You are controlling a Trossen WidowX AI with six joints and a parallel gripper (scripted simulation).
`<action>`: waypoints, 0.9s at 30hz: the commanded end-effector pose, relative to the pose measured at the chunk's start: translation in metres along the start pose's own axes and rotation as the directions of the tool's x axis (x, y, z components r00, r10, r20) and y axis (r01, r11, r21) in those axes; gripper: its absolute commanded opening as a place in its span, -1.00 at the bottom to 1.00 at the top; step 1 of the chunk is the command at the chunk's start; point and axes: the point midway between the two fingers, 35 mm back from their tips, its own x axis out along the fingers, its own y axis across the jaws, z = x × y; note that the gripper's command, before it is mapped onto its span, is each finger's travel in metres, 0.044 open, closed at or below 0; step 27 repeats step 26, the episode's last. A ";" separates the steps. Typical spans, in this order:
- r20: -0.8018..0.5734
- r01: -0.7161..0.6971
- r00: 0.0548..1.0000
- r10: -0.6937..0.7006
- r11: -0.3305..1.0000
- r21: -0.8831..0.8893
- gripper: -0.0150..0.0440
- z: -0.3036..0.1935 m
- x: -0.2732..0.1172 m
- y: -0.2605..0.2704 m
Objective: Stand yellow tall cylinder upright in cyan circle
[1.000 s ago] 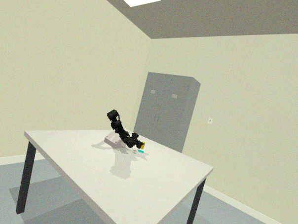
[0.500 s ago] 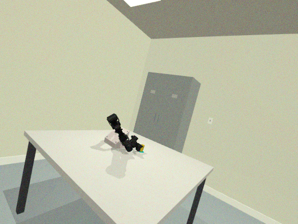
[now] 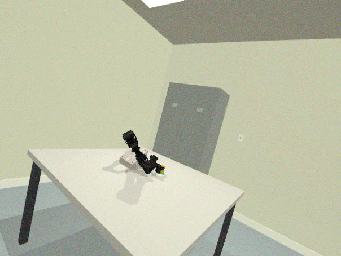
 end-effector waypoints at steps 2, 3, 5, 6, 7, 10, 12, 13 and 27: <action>0.003 0.001 1.000 -0.001 1.000 -0.004 0.86 0.000 0.000 -0.001; 0.003 0.001 1.000 -0.001 1.000 -0.004 0.86 0.000 0.000 -0.001; 0.003 0.001 1.000 -0.001 1.000 -0.004 0.86 0.001 0.000 -0.001; 0.002 0.000 1.000 0.000 1.000 -0.004 0.86 0.004 0.000 -0.002; 0.000 0.000 1.000 0.000 1.000 -0.005 0.86 0.008 -0.001 -0.002; -0.003 0.000 1.000 0.000 1.000 -0.008 0.86 0.025 -0.002 -0.005; -0.003 0.001 1.000 -0.001 1.000 -0.009 0.86 0.036 -0.003 -0.006; -0.003 0.002 1.000 -0.002 1.000 -0.010 0.86 0.042 -0.004 -0.006; 0.010 0.003 1.000 -0.003 1.000 -0.006 0.86 0.090 -0.007 0.000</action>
